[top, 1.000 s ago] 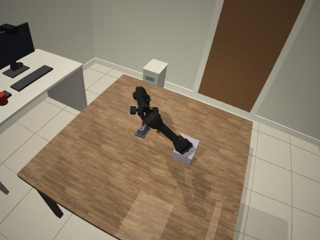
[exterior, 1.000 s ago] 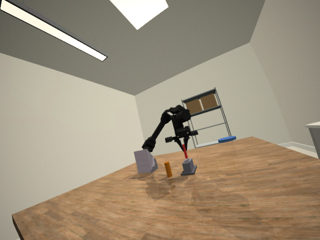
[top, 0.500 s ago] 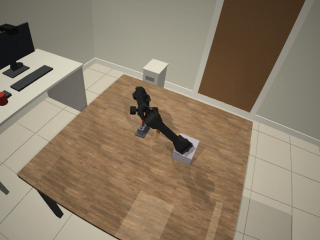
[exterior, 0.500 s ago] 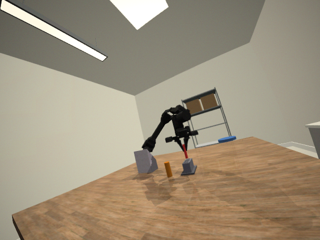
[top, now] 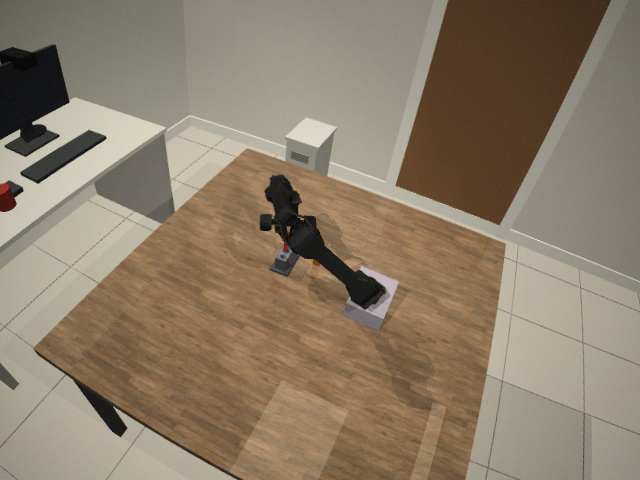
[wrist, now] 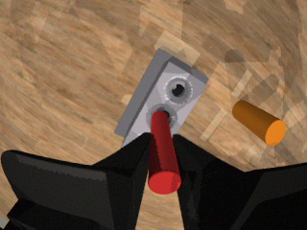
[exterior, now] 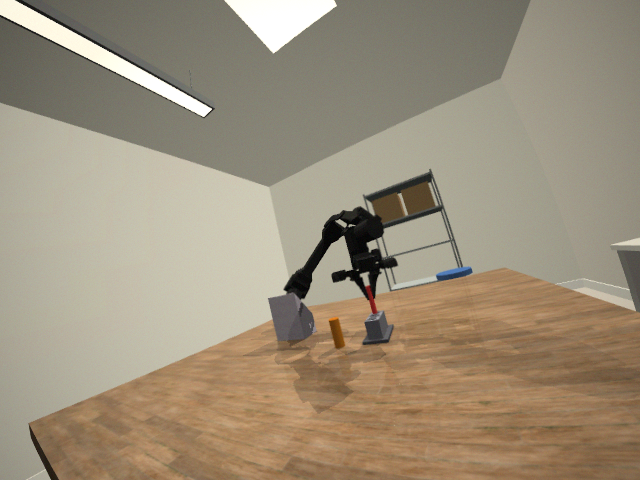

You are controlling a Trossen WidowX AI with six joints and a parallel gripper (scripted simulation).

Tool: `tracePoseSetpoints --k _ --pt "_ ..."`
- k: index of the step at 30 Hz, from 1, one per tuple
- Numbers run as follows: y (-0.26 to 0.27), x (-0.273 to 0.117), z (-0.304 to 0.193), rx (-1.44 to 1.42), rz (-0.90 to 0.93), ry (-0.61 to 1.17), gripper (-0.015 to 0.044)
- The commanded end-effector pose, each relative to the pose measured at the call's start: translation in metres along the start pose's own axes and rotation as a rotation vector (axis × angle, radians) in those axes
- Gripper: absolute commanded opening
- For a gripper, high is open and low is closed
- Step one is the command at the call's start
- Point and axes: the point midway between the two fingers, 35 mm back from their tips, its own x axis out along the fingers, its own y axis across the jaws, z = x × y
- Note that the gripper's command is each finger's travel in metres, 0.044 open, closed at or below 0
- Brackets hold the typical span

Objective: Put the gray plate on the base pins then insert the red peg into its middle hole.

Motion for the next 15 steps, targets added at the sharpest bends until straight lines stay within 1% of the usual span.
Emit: tracePoseSetpoints --k 1,15 --pt "-0.0007 0.0078 -0.0025 0.007 0.0 0.009 0.0" --pt "-0.0004 0.007 -0.0013 0.001 -0.003 0.003 0.0"
